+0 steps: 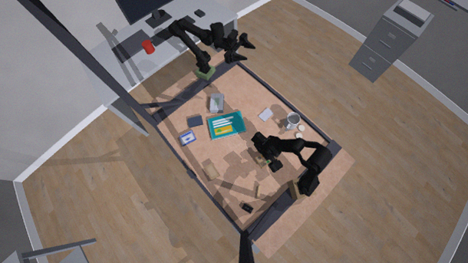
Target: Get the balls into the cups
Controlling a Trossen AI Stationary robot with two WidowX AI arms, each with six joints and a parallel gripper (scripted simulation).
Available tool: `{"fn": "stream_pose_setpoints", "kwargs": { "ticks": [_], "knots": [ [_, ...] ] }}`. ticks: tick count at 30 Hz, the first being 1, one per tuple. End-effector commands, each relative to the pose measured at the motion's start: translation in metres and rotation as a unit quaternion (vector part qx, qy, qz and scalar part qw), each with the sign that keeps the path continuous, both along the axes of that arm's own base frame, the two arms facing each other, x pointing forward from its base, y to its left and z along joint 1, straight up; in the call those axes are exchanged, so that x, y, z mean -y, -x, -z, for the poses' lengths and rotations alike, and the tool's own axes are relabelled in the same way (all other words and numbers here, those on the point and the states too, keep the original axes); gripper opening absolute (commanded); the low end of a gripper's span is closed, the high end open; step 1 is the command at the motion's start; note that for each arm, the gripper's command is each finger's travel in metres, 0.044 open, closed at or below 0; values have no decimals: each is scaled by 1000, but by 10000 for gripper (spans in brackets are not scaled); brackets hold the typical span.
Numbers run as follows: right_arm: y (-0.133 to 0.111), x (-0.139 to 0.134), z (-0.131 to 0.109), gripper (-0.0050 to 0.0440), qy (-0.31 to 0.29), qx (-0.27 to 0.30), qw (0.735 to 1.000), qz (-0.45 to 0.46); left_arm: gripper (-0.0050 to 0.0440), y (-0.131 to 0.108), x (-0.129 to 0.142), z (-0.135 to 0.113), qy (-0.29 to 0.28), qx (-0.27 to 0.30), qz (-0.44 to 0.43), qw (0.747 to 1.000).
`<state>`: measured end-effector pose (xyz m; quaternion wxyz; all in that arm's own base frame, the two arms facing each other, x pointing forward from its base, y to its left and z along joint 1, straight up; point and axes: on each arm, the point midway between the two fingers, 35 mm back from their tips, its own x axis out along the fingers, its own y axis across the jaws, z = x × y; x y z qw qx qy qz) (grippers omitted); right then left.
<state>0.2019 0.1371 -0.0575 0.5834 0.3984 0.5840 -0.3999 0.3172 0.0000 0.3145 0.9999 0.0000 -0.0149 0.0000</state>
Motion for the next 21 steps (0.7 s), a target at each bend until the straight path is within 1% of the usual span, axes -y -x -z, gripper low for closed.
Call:
{"fn": "stream_pose_setpoints", "kwargs": {
  "ticks": [1,19,21],
  "knots": [
    [-9,-5,-16,-50,-10,16,1000,-1,400,1,0,-8,0,10,0,1000],
    [-8,-5,-43,-50,-11,16,1000,-2,400,1,0,-8,0,10,0,1000],
    [-8,-5,-43,-50,-11,16,1000,-2,400,1,0,-8,0,10,0,1000]
  ]
}}
